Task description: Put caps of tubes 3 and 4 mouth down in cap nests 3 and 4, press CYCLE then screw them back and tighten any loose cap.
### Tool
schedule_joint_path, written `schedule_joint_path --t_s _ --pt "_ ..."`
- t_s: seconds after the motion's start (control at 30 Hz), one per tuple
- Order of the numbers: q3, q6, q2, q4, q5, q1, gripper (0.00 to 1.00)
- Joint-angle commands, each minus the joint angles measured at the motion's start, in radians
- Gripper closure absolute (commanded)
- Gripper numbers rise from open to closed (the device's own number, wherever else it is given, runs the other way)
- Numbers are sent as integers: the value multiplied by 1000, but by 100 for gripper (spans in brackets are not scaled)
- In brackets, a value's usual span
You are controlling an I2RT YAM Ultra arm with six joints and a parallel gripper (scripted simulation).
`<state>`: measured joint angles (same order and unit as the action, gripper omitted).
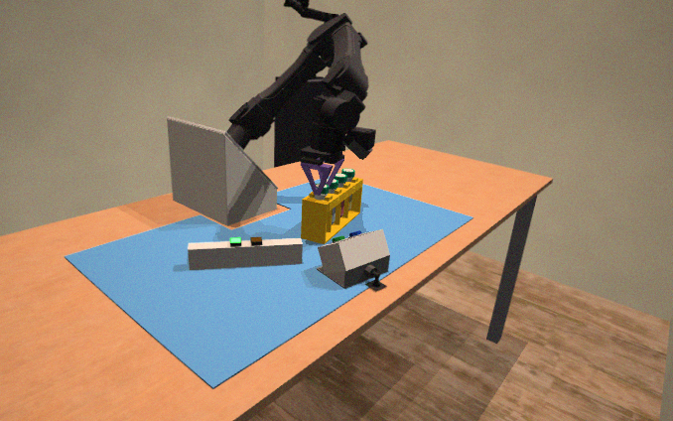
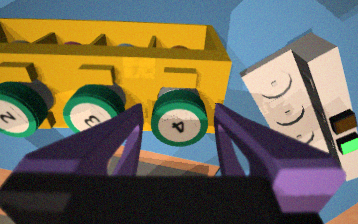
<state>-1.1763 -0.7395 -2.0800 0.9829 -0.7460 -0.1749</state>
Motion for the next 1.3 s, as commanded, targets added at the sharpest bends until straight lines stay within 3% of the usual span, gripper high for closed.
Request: schedule_joint_path --t_s 0.0,0.47,0.53,0.77,1.0,1.03,1.27 --pt "-6 -150 4 0 0 -13 51" --pt "-1 -712 6 -1 0 -14 51" --pt "-1 -712 6 -1 0 -14 51" --pt "0 -992 7 -1 0 -14 51" --pt "-1 -1011 8 2 1 -15 51" --pt "-1 -1011 8 2 1 -15 100" --pt "-1 -1012 8 2 1 -15 100"
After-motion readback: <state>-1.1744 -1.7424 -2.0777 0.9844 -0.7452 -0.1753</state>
